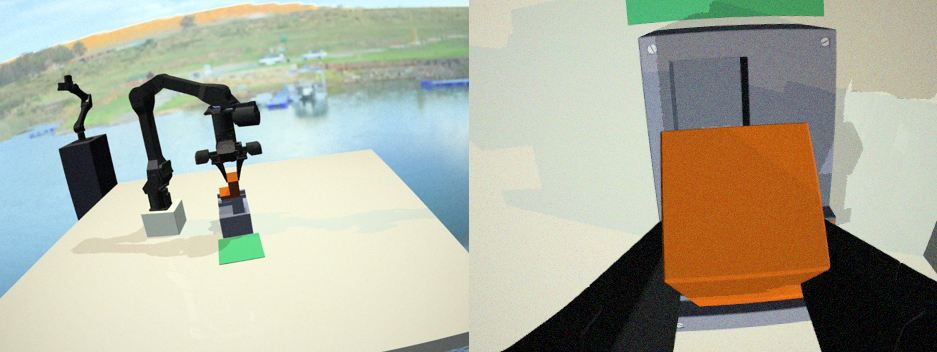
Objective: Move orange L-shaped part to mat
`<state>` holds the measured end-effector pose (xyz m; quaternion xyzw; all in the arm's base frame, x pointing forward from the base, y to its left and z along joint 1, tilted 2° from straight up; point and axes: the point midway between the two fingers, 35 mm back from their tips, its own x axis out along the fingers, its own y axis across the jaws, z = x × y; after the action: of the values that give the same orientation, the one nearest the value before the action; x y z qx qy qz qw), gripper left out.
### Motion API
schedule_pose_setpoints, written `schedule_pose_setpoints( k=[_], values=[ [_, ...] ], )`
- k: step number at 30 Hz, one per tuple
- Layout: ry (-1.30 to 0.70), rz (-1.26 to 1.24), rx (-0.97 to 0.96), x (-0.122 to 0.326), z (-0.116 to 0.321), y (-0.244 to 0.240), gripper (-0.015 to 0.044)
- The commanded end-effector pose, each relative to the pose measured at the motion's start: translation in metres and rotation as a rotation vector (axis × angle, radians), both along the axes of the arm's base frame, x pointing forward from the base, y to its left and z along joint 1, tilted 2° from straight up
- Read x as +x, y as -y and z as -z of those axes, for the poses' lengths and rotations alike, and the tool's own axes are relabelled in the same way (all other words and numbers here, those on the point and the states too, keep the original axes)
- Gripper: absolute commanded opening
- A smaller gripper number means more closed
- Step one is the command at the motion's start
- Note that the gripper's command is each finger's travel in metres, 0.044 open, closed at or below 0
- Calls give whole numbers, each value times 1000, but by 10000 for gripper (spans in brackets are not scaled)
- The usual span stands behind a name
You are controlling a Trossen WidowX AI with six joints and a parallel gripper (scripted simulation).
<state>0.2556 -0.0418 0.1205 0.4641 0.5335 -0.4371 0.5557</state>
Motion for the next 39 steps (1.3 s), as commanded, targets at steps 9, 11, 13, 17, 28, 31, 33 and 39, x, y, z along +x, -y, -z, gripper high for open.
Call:
schedule_pose_setpoints(
  k=[9,11,13,17,28,31,33,39],
  values=[
    [7,-1,-4,5,0,49,0],
    [7,-1,-5,6,0,58,0],
    [7,-1,-6,7,0,66,0],
    [7,-1,-8,9,0,86,0],
    [7,-1,-13,14,-1,141,0],
    [7,-1,-14,15,-1,145,0],
    [7,-1,-14,15,0,145,0],
    [7,-1,-14,15,7,145,0]
  ],
)
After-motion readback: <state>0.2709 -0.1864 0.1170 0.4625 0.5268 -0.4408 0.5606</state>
